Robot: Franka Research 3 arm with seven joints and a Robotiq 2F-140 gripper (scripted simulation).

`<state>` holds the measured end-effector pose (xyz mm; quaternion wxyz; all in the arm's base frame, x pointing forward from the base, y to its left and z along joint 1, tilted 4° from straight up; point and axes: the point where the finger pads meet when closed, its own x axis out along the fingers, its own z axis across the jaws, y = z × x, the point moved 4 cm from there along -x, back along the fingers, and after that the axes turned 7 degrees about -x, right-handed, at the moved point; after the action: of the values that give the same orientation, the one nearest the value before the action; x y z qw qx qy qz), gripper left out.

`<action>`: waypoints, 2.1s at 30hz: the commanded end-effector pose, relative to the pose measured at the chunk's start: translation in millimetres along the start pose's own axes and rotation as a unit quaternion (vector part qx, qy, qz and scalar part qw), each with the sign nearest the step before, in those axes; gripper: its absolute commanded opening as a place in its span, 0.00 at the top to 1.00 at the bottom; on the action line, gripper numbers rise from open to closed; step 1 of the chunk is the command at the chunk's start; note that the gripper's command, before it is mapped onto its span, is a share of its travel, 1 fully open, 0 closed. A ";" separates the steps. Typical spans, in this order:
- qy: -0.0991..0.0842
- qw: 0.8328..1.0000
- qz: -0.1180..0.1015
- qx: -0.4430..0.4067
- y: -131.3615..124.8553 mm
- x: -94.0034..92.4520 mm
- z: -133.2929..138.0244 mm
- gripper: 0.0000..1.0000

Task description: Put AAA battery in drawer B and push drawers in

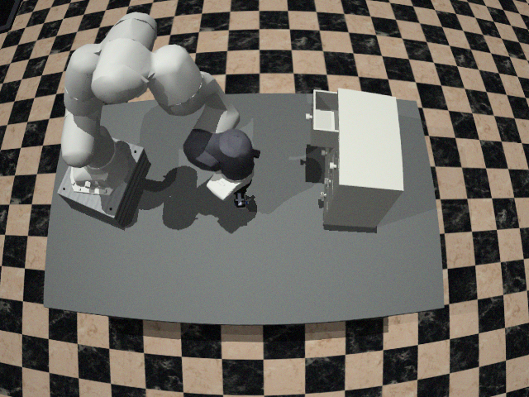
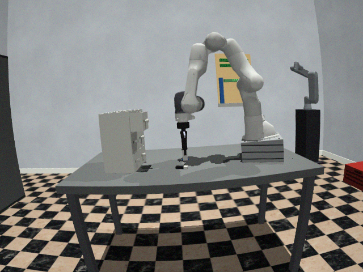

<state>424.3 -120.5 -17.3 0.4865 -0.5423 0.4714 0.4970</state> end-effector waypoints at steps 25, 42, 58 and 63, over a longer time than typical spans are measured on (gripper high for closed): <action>0.001 1.000 -0.001 -0.003 -0.9 -3.7 -0.2 0.97; 0.001 1.000 -0.001 -0.003 -0.8 -63.9 -0.2 0.97; 0.001 1.000 -0.001 -0.003 -0.7 -99.3 -0.1 0.97; 0.001 1.000 -0.001 -0.003 -0.7 -99.5 -0.1 0.97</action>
<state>423.0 -118.7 82.9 0.4786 -0.5570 0.4562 0.5026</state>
